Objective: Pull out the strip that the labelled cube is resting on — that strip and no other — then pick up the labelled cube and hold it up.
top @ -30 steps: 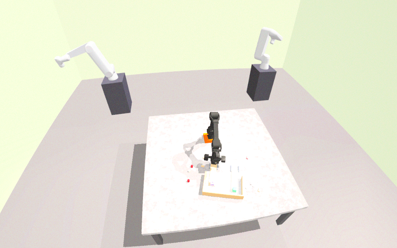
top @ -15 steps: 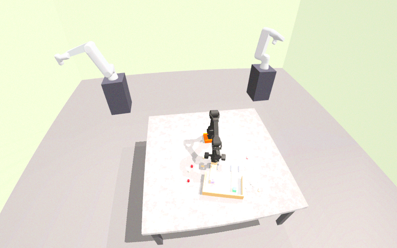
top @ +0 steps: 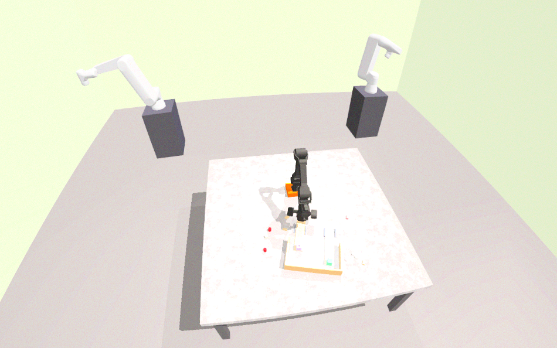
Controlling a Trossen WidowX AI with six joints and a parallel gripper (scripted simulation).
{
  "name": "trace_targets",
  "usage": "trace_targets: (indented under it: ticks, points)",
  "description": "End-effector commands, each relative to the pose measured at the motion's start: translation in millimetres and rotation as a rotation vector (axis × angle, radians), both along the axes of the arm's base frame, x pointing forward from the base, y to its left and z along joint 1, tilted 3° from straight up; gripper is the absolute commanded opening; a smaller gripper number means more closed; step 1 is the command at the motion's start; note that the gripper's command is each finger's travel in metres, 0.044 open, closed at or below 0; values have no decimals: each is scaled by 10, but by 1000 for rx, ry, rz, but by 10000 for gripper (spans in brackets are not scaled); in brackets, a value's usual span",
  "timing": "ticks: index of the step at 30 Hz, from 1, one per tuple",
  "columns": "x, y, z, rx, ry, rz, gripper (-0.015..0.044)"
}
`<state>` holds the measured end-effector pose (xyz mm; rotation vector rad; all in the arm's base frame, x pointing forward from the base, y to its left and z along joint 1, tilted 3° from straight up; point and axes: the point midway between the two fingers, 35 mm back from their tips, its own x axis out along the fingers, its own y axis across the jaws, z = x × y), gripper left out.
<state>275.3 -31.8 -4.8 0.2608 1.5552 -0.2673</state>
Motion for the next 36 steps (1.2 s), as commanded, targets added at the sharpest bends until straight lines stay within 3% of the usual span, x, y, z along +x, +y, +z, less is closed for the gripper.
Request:
trace_targets:
  ticks: [1, 36]
  points:
    - [-152, 40, -55, 5, 32, -3, 0]
    - [-620, 204, -44, 7, 36, -3, 0]
